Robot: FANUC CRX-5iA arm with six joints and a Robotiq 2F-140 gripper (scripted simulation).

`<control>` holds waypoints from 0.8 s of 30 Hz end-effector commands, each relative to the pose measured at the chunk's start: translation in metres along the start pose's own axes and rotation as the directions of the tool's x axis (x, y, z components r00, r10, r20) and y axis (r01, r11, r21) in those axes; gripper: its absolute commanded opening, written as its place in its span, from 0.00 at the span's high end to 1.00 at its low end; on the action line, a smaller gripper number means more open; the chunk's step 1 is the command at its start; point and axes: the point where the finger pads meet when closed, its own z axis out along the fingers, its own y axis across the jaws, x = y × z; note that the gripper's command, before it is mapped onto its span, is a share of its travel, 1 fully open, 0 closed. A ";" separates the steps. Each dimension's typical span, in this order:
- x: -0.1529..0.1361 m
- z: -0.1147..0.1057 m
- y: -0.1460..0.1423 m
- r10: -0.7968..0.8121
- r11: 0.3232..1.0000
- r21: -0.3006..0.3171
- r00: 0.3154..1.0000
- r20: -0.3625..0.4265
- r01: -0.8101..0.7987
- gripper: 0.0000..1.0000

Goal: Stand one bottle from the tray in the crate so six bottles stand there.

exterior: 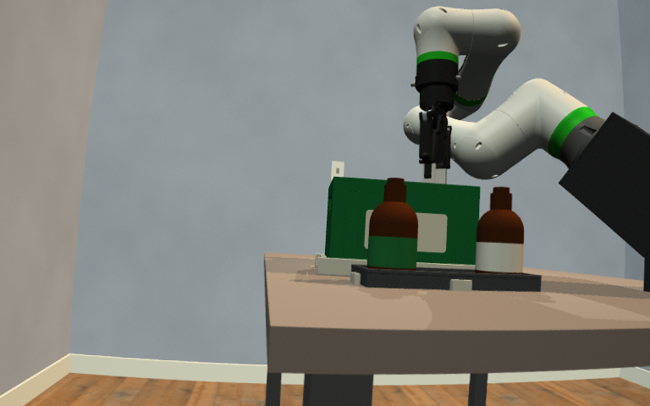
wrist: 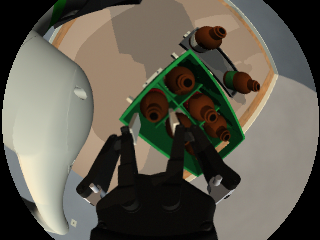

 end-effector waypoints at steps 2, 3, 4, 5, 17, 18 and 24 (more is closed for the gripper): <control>0.000 -0.009 0.000 0.000 1.000 0.000 1.000 0.000 0.000 0.62; 0.000 -0.011 0.000 0.000 1.000 0.000 1.000 0.000 0.000 0.62; 0.000 -0.011 0.000 0.000 1.000 0.000 1.000 0.000 0.000 0.62; 0.000 -0.011 0.000 0.000 1.000 0.000 1.000 0.000 0.000 0.62; 0.000 -0.042 0.000 0.000 1.000 0.000 1.000 0.000 0.000 0.62; 0.000 -0.044 0.000 0.000 1.000 0.000 1.000 0.000 0.000 0.62; 0.000 -0.052 0.000 0.000 1.000 0.000 1.000 0.000 0.000 0.62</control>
